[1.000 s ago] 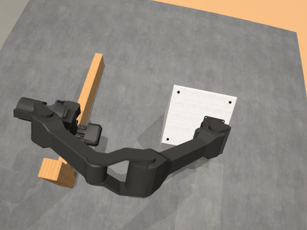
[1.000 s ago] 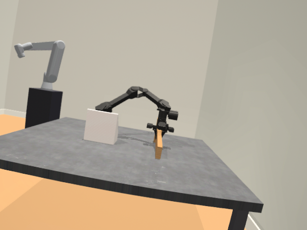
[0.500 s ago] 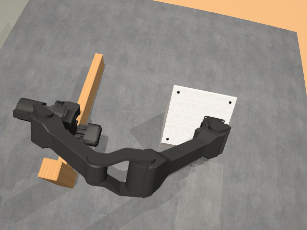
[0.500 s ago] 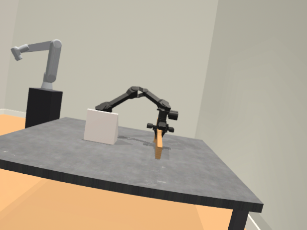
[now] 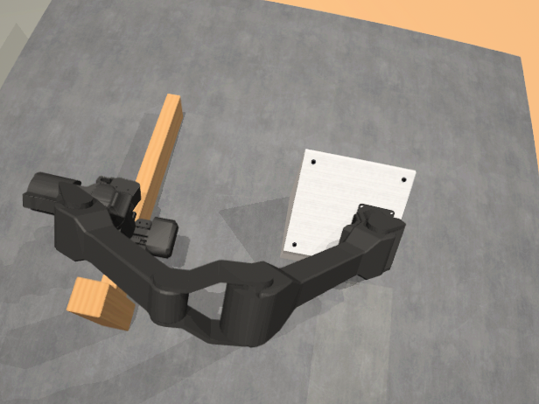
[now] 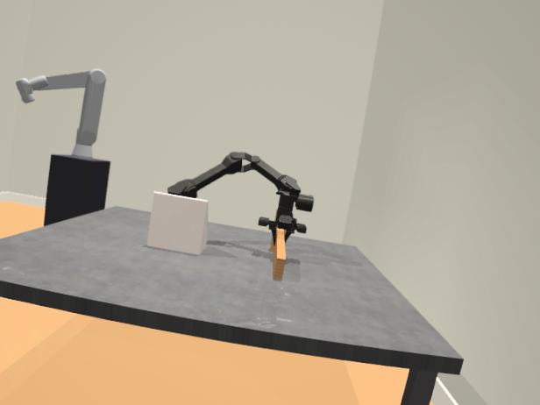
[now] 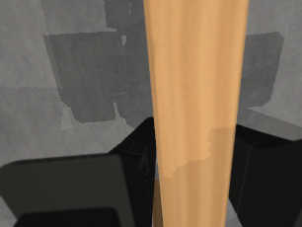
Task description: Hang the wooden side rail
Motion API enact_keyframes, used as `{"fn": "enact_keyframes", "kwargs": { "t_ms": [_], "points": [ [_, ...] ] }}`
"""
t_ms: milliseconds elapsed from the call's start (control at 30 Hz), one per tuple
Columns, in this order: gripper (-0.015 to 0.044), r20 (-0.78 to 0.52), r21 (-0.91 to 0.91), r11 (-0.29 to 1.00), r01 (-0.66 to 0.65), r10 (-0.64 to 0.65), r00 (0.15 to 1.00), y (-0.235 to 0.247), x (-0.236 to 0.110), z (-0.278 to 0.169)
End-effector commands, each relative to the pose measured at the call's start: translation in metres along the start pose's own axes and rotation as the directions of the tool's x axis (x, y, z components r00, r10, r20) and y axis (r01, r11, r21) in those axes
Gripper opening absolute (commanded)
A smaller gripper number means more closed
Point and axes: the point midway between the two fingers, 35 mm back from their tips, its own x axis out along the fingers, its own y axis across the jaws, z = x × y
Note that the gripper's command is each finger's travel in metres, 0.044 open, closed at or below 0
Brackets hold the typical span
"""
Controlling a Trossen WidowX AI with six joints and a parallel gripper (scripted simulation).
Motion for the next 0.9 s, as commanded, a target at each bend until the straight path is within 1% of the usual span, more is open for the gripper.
{"fn": "enact_keyframes", "kwargs": {
  "t_ms": [0, 867],
  "points": [
    [0.0000, -0.003, -0.004, 1.000, -0.006, 0.006, 1.000, 0.0011, -0.0006, -0.0008],
    [0.0000, -0.004, -0.004, 1.000, -0.006, 0.006, 1.000, 0.0011, 0.0037, -0.0008]
  ]
}}
